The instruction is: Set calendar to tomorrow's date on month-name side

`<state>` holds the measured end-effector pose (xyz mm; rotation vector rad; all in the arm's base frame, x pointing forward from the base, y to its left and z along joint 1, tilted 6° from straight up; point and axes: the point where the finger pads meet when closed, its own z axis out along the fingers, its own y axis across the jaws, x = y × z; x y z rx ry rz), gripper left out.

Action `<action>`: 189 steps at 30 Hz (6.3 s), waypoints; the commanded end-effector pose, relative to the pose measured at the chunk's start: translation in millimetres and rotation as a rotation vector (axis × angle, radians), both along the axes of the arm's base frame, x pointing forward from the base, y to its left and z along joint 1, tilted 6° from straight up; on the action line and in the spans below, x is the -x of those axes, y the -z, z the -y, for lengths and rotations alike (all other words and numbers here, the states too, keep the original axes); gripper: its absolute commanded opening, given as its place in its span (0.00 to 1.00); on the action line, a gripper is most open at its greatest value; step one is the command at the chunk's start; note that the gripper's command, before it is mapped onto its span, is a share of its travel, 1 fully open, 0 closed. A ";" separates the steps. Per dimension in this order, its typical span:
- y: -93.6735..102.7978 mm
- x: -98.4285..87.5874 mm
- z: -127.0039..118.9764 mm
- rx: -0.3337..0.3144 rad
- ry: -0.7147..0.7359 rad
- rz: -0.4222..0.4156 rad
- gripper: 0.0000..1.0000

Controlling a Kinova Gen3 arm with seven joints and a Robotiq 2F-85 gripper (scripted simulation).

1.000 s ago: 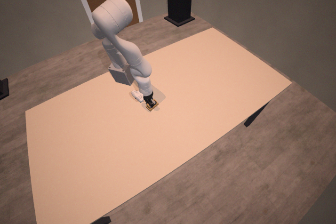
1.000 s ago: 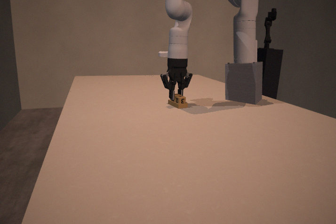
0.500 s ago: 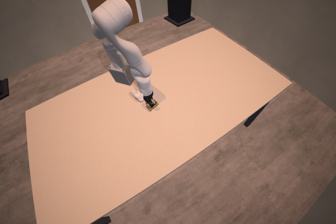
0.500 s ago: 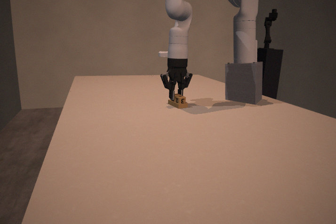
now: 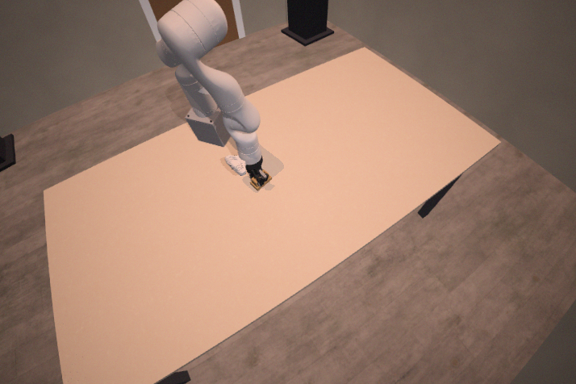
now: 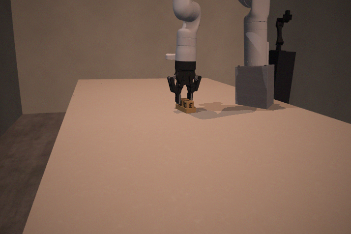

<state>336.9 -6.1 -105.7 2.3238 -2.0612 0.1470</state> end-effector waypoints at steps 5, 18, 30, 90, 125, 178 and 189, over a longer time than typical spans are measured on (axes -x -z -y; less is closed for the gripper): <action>0.1 -3.1 0.1 0.002 0.000 0.007 0.46; -7.6 0.8 -2.6 -0.004 -0.003 0.000 0.46; -33.1 2.0 -4.3 -0.003 -0.002 0.001 0.46; -89.1 4.9 -9.5 -0.004 -0.001 0.001 1.00; -150.5 5.3 -15.0 -0.005 0.002 0.006 1.00; -160.3 6.7 -16.2 -0.005 0.001 0.004 1.00; -160.3 6.7 -16.2 -0.005 0.001 0.004 1.00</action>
